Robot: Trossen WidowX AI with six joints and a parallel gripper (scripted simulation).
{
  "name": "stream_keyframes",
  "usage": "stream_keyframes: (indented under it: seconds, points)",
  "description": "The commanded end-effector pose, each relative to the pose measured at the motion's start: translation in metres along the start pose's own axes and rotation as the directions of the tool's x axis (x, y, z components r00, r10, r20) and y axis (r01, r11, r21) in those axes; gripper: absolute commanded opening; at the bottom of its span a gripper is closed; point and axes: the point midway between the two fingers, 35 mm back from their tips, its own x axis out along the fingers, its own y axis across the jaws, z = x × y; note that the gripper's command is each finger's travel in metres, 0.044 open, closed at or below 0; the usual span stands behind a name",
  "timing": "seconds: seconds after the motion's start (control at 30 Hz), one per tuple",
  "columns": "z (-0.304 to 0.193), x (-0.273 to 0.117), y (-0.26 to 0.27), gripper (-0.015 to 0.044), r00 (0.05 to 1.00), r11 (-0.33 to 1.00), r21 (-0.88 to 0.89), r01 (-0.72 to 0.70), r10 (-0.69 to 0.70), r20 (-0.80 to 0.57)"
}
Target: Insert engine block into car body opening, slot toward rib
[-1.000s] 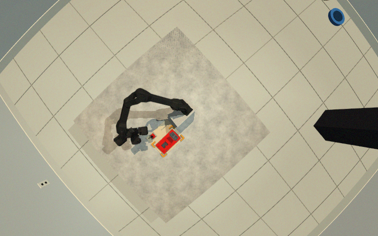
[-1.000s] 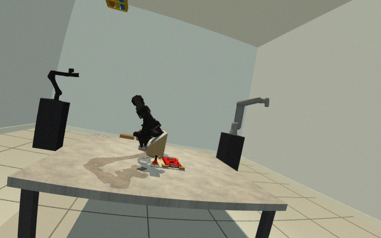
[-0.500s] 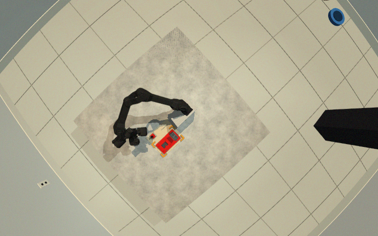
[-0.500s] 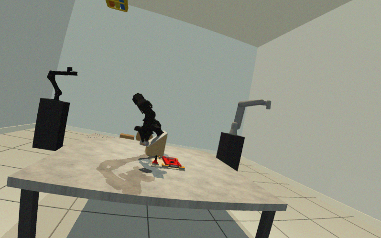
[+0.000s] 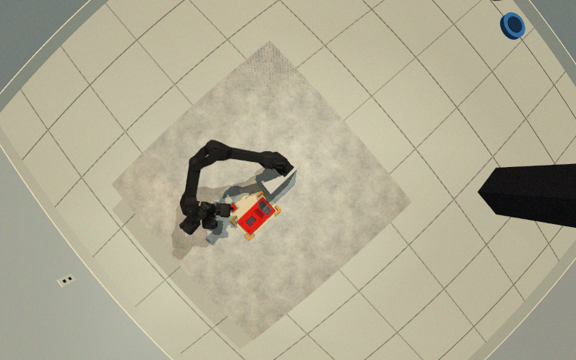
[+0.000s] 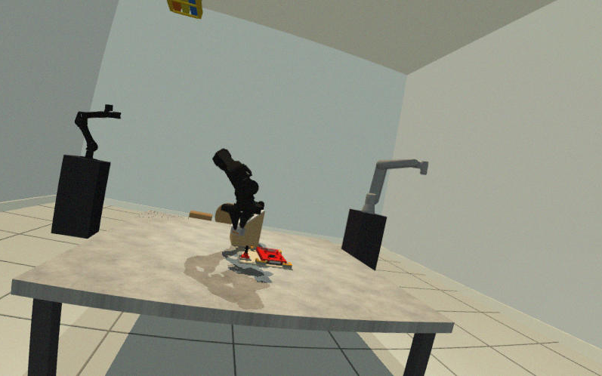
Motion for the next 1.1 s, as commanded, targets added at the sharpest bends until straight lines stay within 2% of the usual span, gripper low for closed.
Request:
stream_keyframes:
  seconds: [0.0, 0.6, 1.07]
  points:
    - [0.009, 0.006, 0.012, 0.0000, 1.000, 0.999, 0.034, -0.009, 0.009, -0.002]
    - [0.037, 0.022, 0.052, 0.0000, 1.000, 0.986, 0.169, -0.012, 0.011, 0.007]
    - [0.058, 0.035, 0.091, 0.0000, 1.000, 0.940, 0.341, -0.014, 0.013, 0.005]
